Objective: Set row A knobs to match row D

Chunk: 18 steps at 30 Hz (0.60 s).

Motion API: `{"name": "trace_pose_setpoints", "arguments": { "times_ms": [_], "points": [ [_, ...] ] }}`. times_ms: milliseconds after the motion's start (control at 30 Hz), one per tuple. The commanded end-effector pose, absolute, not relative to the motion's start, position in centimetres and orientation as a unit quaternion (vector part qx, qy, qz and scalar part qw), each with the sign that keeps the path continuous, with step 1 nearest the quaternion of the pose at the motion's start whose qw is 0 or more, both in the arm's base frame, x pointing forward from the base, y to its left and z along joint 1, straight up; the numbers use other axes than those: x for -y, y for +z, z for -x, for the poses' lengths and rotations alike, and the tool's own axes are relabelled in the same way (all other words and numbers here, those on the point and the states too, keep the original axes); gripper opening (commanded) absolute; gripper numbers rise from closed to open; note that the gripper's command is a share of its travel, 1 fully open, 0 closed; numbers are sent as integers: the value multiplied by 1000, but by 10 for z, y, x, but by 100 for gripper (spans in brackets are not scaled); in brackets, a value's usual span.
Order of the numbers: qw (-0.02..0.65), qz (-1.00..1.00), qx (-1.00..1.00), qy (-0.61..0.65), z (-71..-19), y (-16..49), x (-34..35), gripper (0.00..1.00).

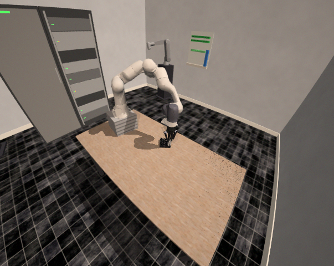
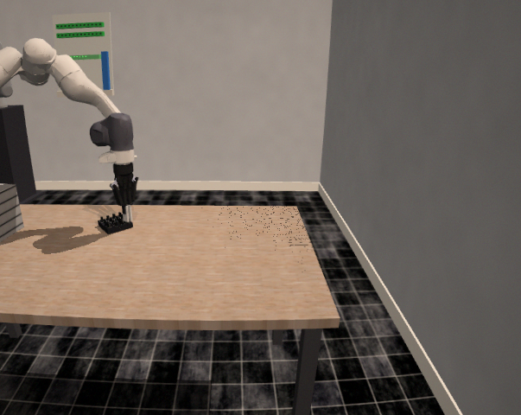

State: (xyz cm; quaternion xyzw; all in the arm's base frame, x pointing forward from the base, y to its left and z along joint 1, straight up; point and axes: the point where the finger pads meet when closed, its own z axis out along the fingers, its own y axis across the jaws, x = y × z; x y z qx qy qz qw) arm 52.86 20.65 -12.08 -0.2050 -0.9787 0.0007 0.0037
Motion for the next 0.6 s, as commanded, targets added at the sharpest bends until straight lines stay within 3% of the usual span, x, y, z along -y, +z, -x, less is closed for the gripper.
{"name": "trace_pose_setpoints", "arguments": {
  "times_ms": [0, 567],
  "points": [
    [0, 128, 992, -4, -529, -121, -207, 5],
    [0, 3, 1000, -4, -529, -121, -207, 5]
  ]
}}
